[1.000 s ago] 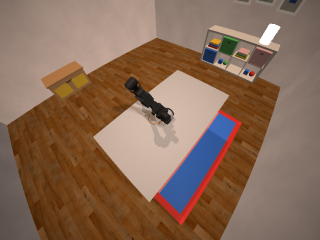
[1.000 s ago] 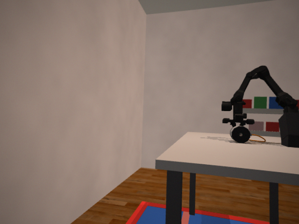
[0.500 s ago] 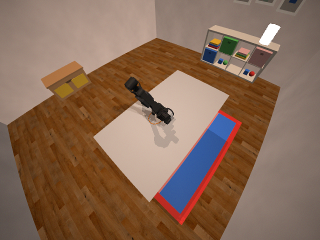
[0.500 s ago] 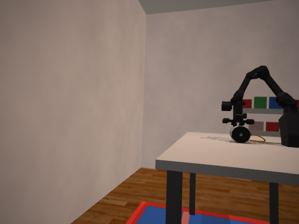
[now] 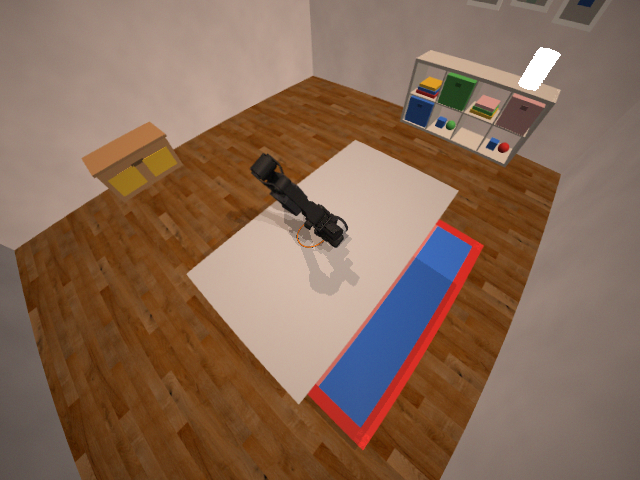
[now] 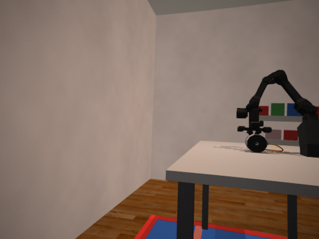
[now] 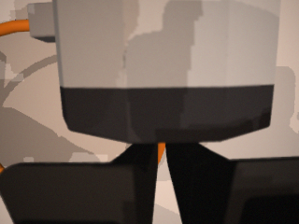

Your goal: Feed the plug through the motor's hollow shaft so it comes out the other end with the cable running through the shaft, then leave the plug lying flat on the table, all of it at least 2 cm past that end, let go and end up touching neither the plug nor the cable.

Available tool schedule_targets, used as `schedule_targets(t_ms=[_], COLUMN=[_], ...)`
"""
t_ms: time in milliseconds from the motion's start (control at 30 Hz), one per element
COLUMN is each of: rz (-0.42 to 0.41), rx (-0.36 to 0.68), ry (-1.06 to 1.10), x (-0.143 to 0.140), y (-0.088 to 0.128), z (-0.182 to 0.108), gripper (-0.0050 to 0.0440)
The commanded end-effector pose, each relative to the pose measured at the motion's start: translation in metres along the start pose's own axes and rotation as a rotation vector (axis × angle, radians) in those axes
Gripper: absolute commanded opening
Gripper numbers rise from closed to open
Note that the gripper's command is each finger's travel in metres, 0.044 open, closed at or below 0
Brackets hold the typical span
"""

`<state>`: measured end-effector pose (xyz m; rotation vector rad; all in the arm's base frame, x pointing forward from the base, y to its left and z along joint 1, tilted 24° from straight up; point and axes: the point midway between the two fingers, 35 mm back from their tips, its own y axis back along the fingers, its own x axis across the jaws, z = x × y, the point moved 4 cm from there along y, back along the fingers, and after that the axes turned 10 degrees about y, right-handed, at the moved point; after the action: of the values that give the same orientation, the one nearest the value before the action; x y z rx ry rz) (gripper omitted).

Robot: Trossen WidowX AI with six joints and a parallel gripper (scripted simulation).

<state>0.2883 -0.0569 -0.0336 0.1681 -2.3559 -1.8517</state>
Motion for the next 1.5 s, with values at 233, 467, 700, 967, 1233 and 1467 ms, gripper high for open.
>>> schedule_targets(t_ms=[233,467,700,967,1233,1467], rz=[0.000,-0.001,-0.001,-0.004,-0.004,-0.004], rx=[0.000,-0.002,-0.002,0.002,0.002,0.002], ry=[-0.001,-0.005,-0.005,-0.010,-0.010,-0.010], x=[0.0002,0.0033,0.0028,0.0023,0.0023,0.0023], y=[0.0015,0.0034,-0.0030,-0.0009,-0.0009,-0.0009], z=[-0.0019,-0.0099,-0.0071,-0.0082,-0.0082,-0.0082], gripper=[0.0100,0.0100,0.0100,0.0073,0.0020,0.0000])
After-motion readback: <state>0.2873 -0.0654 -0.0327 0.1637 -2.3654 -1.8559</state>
